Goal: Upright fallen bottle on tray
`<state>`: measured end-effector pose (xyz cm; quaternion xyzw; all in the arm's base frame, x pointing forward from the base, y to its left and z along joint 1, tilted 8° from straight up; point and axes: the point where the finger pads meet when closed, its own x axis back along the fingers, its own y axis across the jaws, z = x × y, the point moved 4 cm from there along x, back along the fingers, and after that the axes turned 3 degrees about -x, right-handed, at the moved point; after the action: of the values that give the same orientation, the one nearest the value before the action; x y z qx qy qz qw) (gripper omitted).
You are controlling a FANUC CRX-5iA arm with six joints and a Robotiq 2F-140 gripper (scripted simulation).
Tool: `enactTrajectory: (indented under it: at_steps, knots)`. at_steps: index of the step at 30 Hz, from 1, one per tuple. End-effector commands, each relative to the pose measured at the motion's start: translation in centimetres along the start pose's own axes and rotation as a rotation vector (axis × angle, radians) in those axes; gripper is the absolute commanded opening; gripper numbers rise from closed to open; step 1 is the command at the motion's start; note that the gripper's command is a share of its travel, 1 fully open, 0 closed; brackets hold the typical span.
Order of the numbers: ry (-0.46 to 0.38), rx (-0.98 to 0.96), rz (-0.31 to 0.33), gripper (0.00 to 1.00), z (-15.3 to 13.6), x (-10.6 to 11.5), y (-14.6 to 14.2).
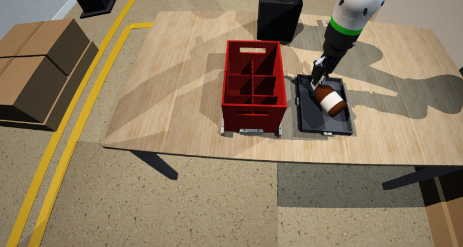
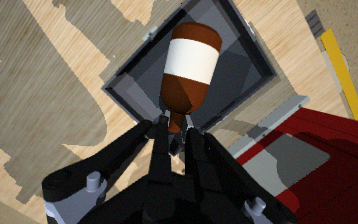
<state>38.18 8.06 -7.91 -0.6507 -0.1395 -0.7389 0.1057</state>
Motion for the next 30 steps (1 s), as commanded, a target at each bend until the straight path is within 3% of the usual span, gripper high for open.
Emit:
enactTrajectory:
  at_steps: [1, 30]
  knots:
    - [0.0, 0.0, 0.0, 0.0, 0.01, 0.01, 0.0]
    - [0.0, 0.0, 0.0, 0.0, 0.01, 0.37, 0.0]
